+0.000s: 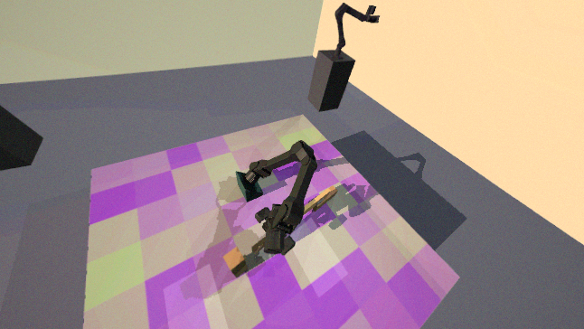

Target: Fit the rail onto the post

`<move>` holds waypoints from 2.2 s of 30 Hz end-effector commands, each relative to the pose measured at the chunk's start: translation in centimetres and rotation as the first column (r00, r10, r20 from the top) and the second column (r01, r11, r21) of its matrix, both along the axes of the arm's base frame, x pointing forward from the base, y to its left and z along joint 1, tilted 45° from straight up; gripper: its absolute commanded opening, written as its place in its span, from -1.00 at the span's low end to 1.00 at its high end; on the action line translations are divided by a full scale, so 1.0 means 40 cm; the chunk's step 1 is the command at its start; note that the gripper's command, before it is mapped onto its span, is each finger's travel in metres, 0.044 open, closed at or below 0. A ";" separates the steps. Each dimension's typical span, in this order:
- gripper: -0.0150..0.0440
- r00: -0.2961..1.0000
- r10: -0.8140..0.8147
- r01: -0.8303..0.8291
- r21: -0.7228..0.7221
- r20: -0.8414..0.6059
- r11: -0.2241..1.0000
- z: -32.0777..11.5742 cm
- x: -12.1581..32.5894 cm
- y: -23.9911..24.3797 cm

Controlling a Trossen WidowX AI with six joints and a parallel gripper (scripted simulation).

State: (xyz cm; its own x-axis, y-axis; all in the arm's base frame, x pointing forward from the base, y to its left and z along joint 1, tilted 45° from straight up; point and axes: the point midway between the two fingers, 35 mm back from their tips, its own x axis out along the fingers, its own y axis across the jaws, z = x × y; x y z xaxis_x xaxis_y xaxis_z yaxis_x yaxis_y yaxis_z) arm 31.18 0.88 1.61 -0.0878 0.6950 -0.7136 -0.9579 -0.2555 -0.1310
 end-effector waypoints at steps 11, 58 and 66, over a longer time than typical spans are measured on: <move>-0.49 1.000 -0.005 0.005 -0.001 0.002 1.000 0.000 -0.001 -0.005; -0.49 1.000 -0.005 0.005 -0.002 0.002 1.000 -0.010 0.009 -0.023; -0.49 1.000 -0.005 0.005 -0.002 0.002 1.000 -0.014 0.011 -0.024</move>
